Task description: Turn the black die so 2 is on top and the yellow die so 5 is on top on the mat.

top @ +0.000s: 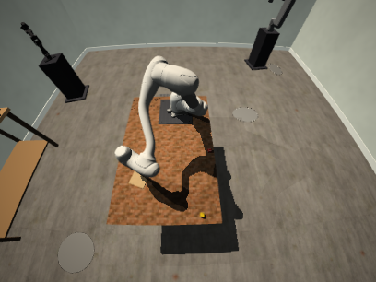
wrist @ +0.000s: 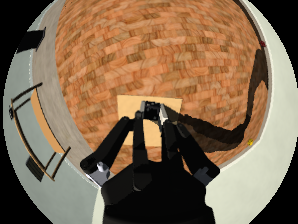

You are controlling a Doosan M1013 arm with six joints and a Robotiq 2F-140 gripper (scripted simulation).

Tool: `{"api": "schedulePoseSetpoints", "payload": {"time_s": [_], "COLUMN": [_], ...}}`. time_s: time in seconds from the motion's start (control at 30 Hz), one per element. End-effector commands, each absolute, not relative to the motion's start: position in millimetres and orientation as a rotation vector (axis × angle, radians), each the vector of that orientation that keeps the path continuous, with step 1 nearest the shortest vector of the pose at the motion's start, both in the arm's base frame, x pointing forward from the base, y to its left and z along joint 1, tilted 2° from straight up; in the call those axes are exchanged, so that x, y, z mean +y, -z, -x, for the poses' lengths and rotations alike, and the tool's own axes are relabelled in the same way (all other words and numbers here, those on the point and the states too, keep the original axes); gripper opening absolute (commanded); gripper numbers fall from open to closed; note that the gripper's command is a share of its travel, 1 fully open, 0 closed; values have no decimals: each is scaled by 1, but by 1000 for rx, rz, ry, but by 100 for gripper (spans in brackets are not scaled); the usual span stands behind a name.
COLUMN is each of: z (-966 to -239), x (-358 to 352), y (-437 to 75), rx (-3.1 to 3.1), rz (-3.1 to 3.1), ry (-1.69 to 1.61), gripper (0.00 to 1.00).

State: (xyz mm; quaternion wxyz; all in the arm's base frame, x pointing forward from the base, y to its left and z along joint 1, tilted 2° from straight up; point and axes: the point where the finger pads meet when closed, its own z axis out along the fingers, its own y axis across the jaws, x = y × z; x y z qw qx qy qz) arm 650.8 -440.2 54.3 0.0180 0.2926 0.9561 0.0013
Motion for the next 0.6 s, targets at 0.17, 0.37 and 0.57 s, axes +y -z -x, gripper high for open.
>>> {"api": "schedulePoseSetpoints", "payload": {"time_s": [0.17, 0.37, 0.57], "z": [-651, -651, -651], "x": [-440, -440, -440], "y": [-54, -54, -54], "rx": [2969, 2969, 2969], "rz": [-909, -909, -909], "ry": [-4, -4, -4], "gripper": [31, 35, 35]}}
